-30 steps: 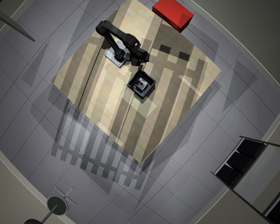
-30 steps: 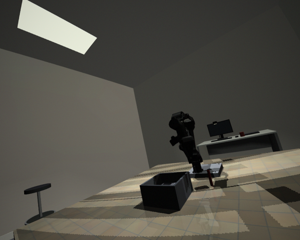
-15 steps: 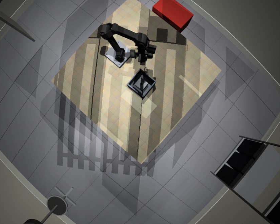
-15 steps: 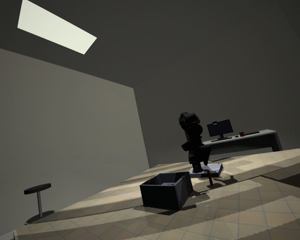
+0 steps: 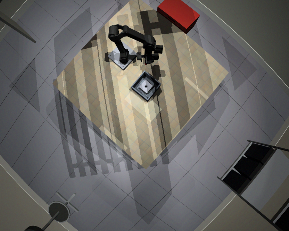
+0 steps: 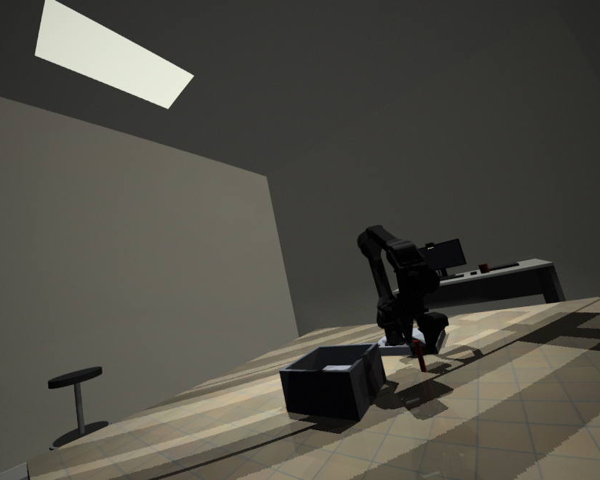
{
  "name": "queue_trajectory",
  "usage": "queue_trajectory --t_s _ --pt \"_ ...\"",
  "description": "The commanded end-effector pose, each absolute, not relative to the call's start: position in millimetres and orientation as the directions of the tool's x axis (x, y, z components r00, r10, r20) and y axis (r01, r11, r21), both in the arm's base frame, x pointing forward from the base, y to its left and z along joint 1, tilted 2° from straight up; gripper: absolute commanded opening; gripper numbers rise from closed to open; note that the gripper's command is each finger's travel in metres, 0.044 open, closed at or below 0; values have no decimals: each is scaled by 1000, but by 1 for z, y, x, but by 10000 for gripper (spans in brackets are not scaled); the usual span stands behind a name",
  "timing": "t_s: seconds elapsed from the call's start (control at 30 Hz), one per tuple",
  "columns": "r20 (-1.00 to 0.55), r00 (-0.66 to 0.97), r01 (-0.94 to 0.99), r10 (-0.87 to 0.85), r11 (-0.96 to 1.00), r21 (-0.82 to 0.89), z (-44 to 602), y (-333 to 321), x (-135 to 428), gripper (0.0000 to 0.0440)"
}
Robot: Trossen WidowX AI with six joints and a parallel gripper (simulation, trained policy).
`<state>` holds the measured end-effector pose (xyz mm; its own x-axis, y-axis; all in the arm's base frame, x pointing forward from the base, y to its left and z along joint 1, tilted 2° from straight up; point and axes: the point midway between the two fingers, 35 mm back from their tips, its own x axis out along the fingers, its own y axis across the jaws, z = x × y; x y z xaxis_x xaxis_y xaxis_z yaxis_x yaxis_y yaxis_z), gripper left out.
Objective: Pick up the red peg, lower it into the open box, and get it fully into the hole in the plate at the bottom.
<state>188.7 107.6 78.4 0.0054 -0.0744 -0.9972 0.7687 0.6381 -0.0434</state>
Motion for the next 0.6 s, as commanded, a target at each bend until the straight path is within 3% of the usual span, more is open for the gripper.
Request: queue_trajectory --t_s 0.0,0.2,0.57 --pt "-995 18 759 -93 650 -47 64 109 189 440" --pt "-992 34 731 -120 680 -57 44 108 189 420" --pt "-987 -9 714 -160 690 -118 26 103 185 135"
